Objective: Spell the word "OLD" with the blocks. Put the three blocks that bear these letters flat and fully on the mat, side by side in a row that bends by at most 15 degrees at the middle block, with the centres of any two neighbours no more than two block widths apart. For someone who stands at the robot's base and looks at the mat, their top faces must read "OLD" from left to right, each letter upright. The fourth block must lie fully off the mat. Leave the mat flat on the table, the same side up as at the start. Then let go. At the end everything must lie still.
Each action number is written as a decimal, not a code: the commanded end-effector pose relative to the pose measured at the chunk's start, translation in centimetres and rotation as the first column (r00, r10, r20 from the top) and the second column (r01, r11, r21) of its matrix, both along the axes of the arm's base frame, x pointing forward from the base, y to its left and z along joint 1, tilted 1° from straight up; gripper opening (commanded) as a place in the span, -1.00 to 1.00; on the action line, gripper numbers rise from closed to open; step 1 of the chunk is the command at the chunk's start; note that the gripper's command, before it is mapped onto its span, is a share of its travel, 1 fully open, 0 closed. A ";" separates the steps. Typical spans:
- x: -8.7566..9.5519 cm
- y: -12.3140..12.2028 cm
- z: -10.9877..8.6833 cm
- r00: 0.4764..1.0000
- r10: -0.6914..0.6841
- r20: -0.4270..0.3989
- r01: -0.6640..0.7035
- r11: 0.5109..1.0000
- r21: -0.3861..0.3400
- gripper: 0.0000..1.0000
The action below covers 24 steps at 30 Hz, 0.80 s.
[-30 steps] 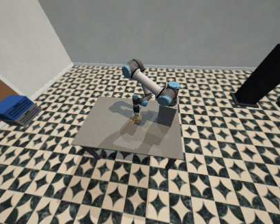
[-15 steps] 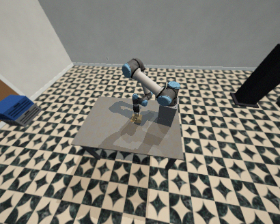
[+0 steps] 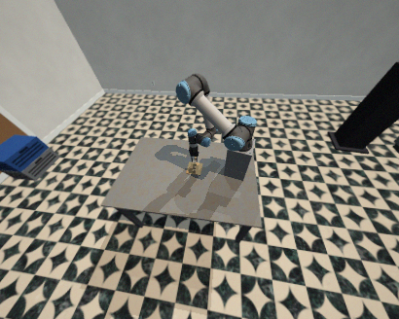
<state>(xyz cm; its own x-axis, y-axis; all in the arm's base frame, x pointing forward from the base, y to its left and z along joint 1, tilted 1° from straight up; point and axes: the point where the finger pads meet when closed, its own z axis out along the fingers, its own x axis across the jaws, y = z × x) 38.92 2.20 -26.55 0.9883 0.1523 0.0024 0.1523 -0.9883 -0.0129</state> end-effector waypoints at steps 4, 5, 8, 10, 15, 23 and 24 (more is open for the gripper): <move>0.0 0.0 2.4 1.000 0.000 0.001 0.000 1.000 0.000 0.58; 0.0 0.0 2.7 1.000 0.000 0.001 0.000 1.000 0.000 0.58; 0.0 0.0 3.1 1.000 0.000 0.001 0.000 1.000 0.000 0.58; 0.0 0.0 3.3 1.000 0.000 0.001 0.000 1.000 0.000 0.58; 0.0 0.0 3.3 1.000 0.000 0.001 0.000 1.000 0.000 1.00; 0.0 0.0 3.3 1.000 0.000 0.001 0.000 1.000 0.000 1.00; 0.0 0.0 3.3 1.000 0.000 0.001 0.000 1.000 0.000 1.00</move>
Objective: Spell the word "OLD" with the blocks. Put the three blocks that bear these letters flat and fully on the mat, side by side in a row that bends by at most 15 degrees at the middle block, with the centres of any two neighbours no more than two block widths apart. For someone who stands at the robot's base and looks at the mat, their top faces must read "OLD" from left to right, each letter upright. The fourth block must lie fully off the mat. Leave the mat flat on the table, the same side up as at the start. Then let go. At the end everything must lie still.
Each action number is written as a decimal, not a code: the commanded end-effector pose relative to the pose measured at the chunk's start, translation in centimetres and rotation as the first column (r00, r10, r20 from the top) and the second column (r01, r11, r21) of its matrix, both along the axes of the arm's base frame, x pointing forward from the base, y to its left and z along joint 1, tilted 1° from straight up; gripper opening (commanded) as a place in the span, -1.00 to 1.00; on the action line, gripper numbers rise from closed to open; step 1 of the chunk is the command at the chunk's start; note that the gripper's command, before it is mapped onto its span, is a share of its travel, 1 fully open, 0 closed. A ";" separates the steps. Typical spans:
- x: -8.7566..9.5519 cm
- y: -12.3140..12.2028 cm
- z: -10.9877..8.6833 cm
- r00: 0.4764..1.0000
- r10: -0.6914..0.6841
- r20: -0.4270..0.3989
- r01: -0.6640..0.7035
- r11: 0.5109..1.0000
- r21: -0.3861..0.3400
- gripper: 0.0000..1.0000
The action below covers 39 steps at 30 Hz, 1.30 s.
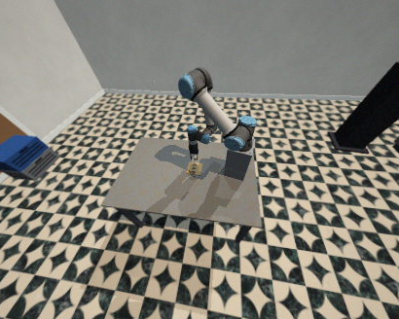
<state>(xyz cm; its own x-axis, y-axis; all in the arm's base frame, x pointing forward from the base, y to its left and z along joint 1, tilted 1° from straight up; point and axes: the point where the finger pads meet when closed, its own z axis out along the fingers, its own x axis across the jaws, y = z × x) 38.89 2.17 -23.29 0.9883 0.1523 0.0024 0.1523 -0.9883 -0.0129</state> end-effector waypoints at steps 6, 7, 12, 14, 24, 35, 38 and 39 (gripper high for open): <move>0.0 0.0 0.0 1.000 0.000 0.001 0.000 1.000 0.000 1.00; 0.0 0.0 0.0 1.000 0.000 0.001 0.000 1.000 0.000 1.00; 0.0 0.0 0.0 1.000 0.000 0.001 0.000 1.000 0.000 1.00; 0.0 0.0 0.1 1.000 0.000 0.001 0.000 1.000 0.000 1.00; 0.0 0.0 1.8 1.000 0.000 0.001 0.000 1.000 0.000 1.00; 0.0 -0.1 5.3 1.000 0.000 0.001 0.000 1.000 0.000 1.00; 0.0 -0.1 6.4 1.000 0.000 0.001 0.000 1.000 0.000 1.00; 0.0 -0.1 6.8 1.000 0.000 0.001 0.000 1.000 0.000 1.00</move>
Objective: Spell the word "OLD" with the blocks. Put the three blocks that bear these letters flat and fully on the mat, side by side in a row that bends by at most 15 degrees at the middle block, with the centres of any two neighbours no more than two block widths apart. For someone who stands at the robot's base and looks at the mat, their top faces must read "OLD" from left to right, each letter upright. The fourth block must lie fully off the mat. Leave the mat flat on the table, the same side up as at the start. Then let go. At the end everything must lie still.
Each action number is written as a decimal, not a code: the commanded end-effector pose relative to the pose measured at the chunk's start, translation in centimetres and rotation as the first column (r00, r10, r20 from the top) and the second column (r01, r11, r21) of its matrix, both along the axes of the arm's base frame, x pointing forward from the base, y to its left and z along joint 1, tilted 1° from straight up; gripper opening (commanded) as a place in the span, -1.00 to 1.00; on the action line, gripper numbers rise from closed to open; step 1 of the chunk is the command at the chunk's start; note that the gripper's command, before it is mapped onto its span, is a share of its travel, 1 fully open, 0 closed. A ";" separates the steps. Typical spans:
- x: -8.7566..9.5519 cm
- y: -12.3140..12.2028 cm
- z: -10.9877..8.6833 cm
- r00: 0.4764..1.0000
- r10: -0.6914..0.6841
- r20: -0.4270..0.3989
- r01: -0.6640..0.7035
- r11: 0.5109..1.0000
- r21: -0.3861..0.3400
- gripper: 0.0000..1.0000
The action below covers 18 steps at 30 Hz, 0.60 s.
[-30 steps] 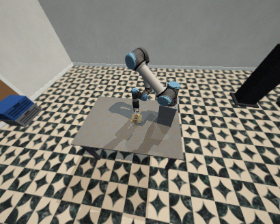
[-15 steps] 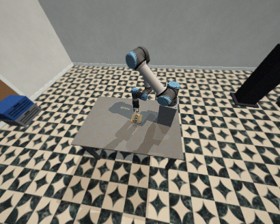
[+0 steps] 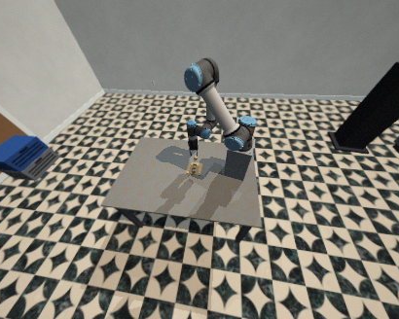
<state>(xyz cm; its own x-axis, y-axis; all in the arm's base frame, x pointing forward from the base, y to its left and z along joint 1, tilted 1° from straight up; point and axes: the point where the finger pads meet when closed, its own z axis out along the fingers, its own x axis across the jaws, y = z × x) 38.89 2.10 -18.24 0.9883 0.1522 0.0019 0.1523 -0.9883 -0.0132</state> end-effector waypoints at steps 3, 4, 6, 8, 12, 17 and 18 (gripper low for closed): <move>0.0 0.0 2.6 1.000 0.000 0.002 0.000 1.000 -0.001 1.00; 0.0 0.0 2.6 1.000 0.000 0.002 0.000 1.000 -0.001 1.00; 0.0 0.0 2.8 1.000 0.000 0.002 0.000 1.000 -0.001 1.00; 0.0 0.0 3.2 1.000 0.000 0.002 0.000 1.000 -0.001 1.00; 0.0 -0.1 3.6 1.000 0.000 0.002 0.000 1.000 -0.001 1.00; 0.0 -0.1 3.7 1.000 0.000 0.002 0.000 1.000 -0.001 1.00; 0.0 -0.1 3.7 1.000 0.000 0.002 0.000 1.000 -0.001 1.00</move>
